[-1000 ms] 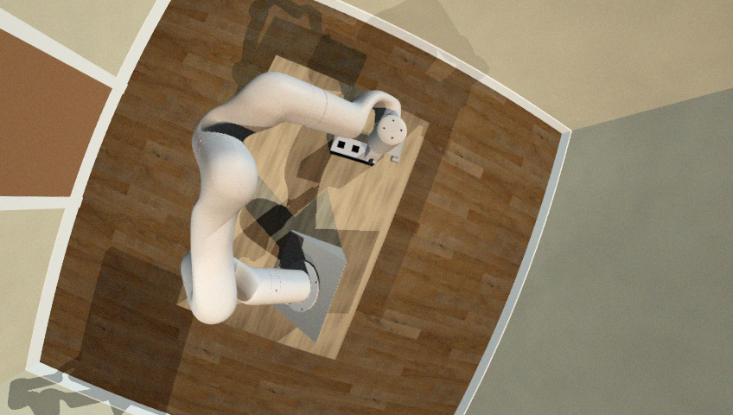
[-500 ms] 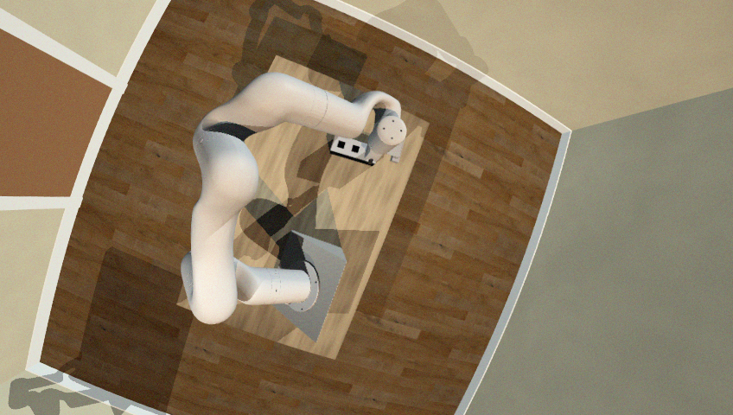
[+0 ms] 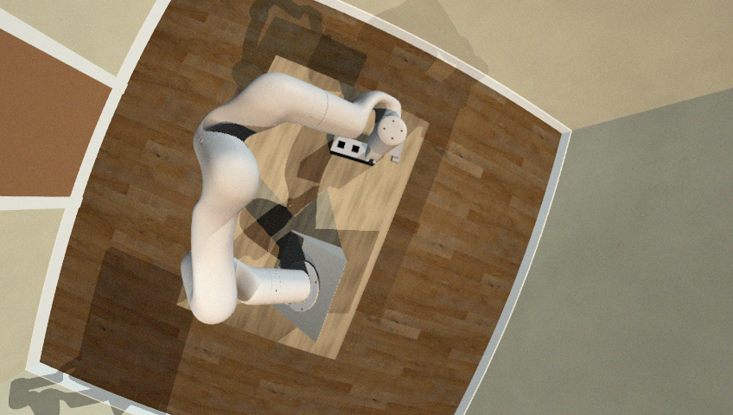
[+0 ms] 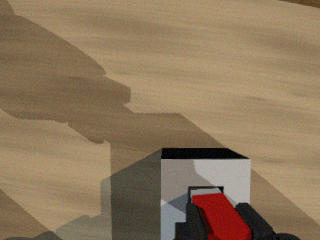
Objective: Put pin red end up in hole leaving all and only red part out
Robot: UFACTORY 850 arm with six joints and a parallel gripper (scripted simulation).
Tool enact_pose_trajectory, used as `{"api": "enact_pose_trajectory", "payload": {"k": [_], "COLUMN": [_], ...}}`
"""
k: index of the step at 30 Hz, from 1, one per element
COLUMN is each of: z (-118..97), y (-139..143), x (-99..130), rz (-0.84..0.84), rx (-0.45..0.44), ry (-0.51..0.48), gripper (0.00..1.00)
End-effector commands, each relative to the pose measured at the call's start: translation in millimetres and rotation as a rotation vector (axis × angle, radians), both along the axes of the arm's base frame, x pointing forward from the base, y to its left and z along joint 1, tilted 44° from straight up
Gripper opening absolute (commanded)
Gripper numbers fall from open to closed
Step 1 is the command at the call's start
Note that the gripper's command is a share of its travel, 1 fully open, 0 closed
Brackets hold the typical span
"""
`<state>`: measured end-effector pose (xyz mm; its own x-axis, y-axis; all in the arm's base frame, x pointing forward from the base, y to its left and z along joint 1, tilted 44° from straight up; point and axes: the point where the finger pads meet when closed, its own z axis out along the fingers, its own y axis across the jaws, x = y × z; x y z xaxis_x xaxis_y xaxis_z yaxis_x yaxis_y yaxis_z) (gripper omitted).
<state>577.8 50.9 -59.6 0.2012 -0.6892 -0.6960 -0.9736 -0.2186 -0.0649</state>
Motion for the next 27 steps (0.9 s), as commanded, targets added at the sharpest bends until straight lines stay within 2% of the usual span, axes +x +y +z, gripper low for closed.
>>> {"api": "enact_pose_trajectory", "payload": {"k": [1,27], "z": [0.6,-1.7], "y": [-0.7,2.5], "x": [1.0,-0.1], "rz": [-0.001,-0.001], "rx": [0.000,0.000], "ry": [-0.002,-0.002], "gripper": [0.00,0.00]}}
